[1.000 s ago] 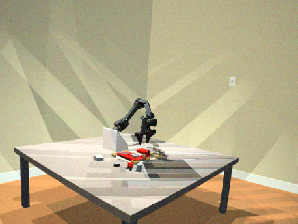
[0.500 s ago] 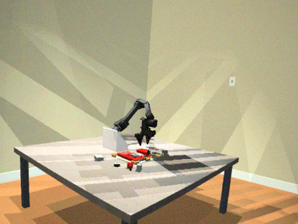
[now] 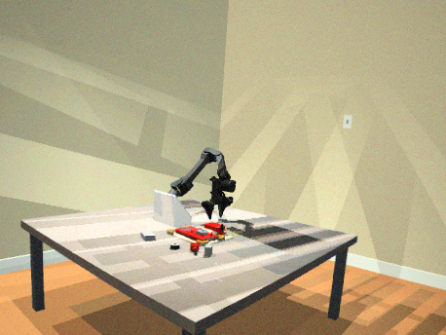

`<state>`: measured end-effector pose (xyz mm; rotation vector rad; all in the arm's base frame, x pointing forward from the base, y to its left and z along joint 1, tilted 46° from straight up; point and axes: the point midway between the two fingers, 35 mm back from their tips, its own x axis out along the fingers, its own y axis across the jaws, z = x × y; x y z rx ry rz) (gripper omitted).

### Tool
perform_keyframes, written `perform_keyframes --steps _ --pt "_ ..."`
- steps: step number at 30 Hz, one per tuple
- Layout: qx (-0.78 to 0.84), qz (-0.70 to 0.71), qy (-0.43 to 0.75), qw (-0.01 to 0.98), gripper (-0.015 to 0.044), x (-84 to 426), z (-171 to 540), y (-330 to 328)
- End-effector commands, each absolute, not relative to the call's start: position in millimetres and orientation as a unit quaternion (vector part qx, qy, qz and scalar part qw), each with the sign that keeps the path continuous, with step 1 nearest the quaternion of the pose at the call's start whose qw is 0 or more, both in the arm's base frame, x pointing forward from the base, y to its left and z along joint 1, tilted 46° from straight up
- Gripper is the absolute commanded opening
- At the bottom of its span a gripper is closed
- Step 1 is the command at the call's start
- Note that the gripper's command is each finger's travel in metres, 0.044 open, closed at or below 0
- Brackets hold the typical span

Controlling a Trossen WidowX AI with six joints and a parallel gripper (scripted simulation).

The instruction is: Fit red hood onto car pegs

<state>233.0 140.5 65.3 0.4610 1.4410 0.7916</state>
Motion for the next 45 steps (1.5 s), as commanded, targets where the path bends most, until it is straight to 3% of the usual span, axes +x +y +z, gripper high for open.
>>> perform_keyframes --steps 1,45 --pt "0.206 0.347 0.64 0.653 0.044 231 62 142" --pt "0.207 0.349 0.64 0.653 0.044 229 45 160"
